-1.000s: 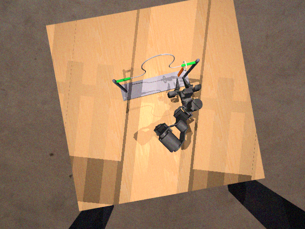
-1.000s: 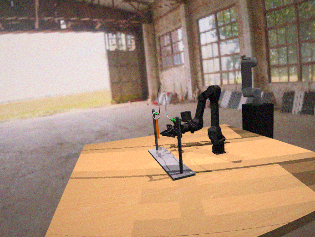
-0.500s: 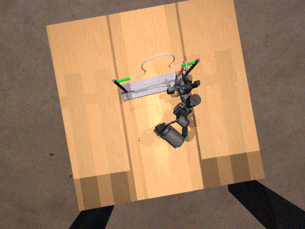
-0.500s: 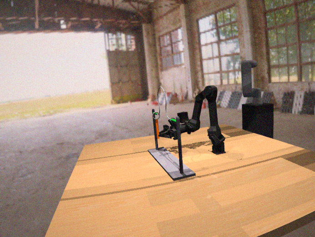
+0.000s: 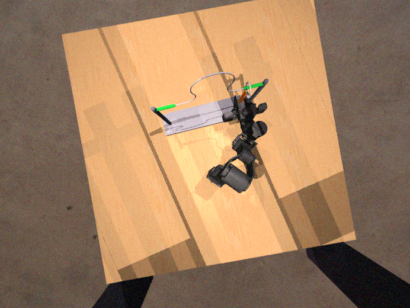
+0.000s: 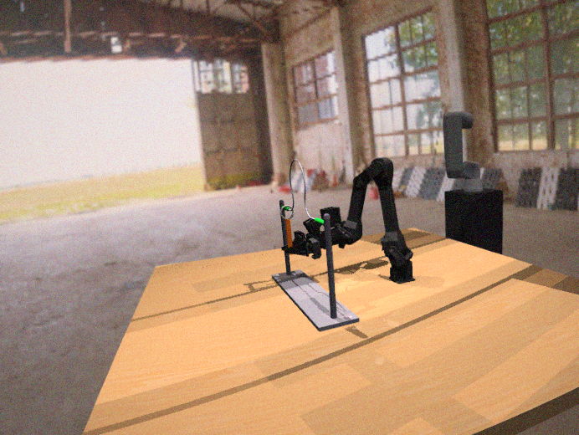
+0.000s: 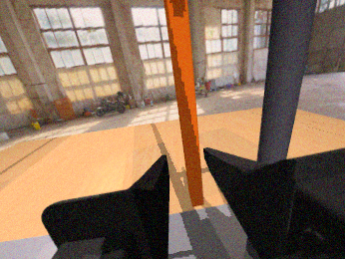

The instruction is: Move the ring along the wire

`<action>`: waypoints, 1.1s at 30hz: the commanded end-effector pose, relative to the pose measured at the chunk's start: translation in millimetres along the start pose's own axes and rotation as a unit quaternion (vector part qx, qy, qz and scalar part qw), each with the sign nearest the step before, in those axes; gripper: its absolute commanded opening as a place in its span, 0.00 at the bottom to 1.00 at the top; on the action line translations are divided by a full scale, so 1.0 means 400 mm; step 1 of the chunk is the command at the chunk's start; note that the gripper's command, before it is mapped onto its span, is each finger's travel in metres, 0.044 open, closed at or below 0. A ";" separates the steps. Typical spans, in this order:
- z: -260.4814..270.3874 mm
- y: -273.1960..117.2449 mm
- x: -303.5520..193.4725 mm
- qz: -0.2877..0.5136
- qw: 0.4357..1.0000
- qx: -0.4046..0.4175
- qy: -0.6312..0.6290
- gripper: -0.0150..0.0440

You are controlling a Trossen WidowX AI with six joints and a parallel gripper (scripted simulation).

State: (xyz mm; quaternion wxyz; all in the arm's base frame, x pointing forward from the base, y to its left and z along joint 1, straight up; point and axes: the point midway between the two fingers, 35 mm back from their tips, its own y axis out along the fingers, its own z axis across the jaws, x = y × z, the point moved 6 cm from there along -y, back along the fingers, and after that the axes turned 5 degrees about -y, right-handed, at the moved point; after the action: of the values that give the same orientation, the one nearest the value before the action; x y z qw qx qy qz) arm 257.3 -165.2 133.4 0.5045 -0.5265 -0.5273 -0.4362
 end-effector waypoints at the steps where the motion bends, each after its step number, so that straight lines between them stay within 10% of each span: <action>1: 0.000 0.008 -0.002 0.000 1.000 -0.002 0.003 0.53; 18: 0.000 0.008 -0.002 0.000 1.000 -0.002 0.003 0.53; 33: 0.001 0.008 -0.002 0.000 1.000 0.000 0.001 0.00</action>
State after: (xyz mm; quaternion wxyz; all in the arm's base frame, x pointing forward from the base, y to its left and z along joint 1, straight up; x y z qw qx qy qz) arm 260.5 -164.8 132.5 0.5050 -0.5262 -0.5267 -0.4367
